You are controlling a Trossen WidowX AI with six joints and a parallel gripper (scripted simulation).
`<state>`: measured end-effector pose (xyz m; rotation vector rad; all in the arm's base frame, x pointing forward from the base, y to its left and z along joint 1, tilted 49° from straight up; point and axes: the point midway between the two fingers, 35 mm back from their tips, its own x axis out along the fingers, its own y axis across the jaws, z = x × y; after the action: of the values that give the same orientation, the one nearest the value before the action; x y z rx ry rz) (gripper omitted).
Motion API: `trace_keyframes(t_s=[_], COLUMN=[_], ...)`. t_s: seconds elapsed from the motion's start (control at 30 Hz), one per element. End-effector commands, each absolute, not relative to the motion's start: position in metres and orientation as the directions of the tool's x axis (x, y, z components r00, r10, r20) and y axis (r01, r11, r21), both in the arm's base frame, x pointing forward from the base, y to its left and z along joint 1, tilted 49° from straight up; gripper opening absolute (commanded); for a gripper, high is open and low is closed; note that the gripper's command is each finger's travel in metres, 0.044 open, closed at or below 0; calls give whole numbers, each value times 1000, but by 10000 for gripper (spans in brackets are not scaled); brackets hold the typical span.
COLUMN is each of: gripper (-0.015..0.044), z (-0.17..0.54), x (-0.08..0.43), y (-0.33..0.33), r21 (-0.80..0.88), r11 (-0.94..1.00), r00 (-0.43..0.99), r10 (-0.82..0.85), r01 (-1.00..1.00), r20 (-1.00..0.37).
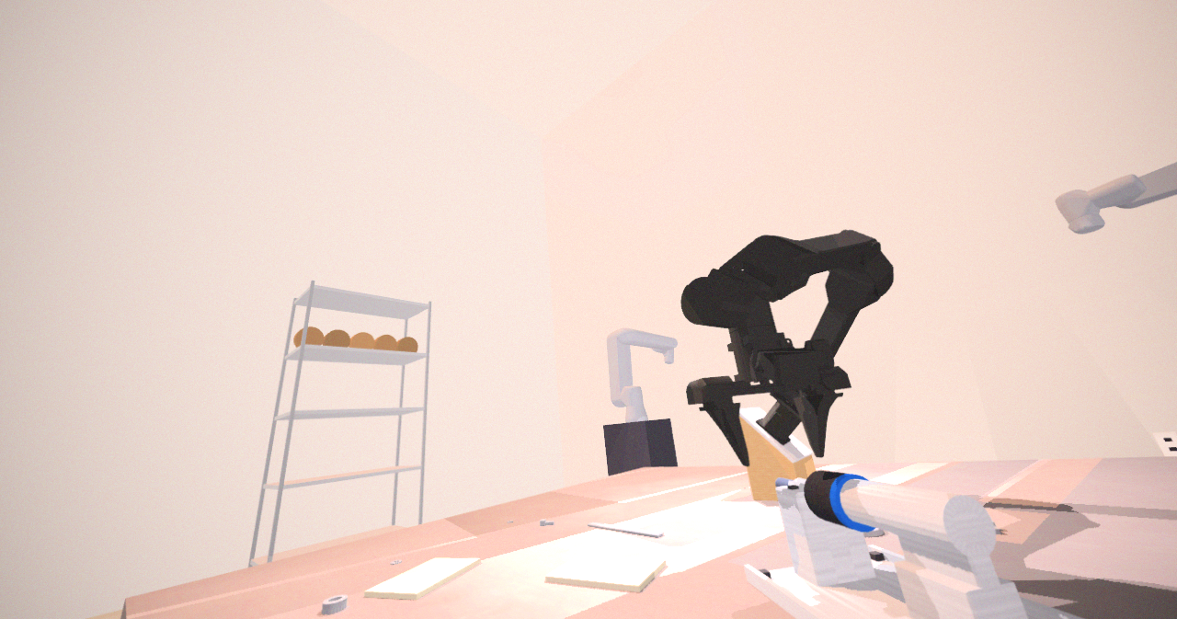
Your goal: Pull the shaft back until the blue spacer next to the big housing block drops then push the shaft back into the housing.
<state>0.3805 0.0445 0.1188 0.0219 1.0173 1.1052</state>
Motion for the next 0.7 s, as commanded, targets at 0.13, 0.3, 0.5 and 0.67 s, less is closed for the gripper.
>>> trace_keyframes(t_s=[0.13, 0.3, 0.5, 0.67], gripper=[440, 440, 440, 440], z=[119, 119, 115, 110], x=[381, 381, 382, 382], y=[45, 45, 50, 56], r21=[484, 484, 484, 484], r11=[496, 496, 496, 496], r00=[69, 69, 69, 69], r10=[746, 746, 746, 746], r01=[-721, -721, -721, -721], r20=[-662, -662, -662, -662])
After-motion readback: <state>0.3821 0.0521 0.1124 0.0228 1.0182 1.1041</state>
